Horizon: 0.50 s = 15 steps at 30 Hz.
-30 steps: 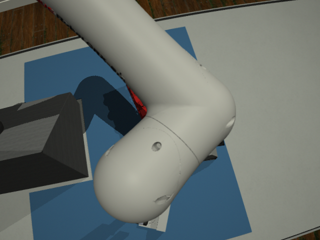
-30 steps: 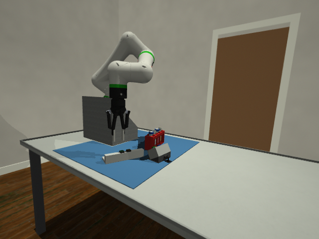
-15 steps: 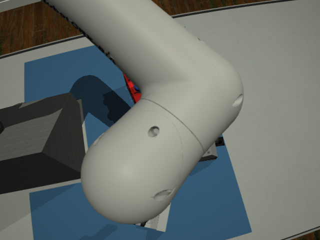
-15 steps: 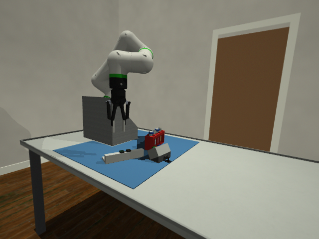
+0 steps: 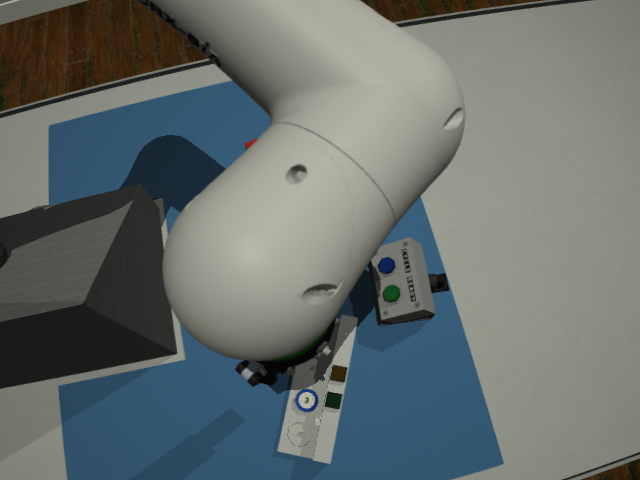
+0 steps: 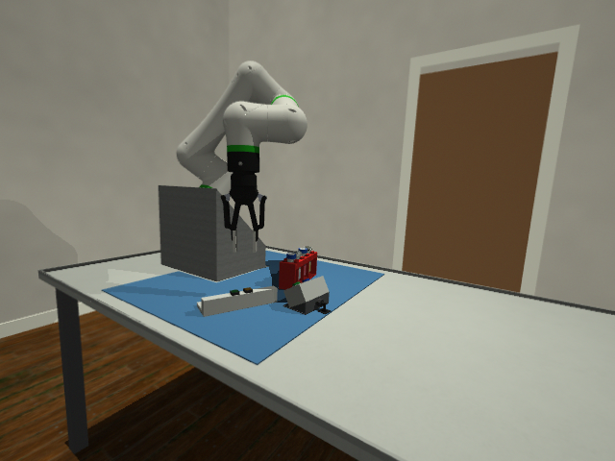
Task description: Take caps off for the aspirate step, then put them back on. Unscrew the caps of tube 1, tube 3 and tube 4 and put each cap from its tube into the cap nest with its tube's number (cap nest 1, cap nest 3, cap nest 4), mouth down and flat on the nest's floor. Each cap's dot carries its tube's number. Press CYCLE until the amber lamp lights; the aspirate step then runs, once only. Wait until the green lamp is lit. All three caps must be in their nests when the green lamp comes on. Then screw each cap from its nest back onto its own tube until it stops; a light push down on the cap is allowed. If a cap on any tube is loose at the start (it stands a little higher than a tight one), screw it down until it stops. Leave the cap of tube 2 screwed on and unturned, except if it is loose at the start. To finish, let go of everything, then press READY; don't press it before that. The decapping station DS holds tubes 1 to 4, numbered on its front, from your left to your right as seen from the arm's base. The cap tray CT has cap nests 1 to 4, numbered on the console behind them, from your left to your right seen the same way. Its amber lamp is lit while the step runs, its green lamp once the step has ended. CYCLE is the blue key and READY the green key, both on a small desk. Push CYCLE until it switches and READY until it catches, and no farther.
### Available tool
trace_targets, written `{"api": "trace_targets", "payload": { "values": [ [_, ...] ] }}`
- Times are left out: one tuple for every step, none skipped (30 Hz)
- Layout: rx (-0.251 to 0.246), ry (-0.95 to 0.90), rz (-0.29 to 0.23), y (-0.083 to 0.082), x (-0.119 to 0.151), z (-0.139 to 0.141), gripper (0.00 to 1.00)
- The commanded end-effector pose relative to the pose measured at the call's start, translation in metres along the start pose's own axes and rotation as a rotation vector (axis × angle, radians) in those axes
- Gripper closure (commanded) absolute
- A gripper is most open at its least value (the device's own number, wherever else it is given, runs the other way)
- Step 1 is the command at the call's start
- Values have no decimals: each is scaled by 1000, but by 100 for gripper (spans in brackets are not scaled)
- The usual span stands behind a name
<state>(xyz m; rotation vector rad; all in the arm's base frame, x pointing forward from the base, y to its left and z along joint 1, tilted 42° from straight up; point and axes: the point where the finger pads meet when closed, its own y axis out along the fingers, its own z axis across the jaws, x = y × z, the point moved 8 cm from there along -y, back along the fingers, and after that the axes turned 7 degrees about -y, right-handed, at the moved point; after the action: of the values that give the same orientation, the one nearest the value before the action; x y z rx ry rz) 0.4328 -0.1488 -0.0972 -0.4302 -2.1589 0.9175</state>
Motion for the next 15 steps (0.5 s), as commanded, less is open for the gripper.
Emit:
{"api": "trace_targets", "payload": {
  "values": [
    [22, 278, 5, 0, 15, -24, 65],
    [24, 297, 6, 0, 15, -24, 65],
    [22, 361, 6, 0, 20, -31, 65],
    [23, 381, 7, 0, 20, -31, 65],
    [23, 381, 7, 0, 20, -31, 65],
    [23, 464, 8, 0, 25, -38, 65],
    [23, 464, 8, 0, 25, -38, 65],
    [23, 547, 9, 1, 29, -45, 65],
    [23, 547, 9, 1, 29, -45, 65],
    [23, 547, 9, 1, 29, -45, 65],
    [23, 631, 10, 1, 34, -52, 65],
    [22, 711, 11, 1, 39, -59, 65],
    [22, 714, 11, 1, 39, -59, 65],
    [21, 783, 11, 1, 44, -66, 65],
    [22, 797, 12, 1, 44, -66, 65]
  ]
}}
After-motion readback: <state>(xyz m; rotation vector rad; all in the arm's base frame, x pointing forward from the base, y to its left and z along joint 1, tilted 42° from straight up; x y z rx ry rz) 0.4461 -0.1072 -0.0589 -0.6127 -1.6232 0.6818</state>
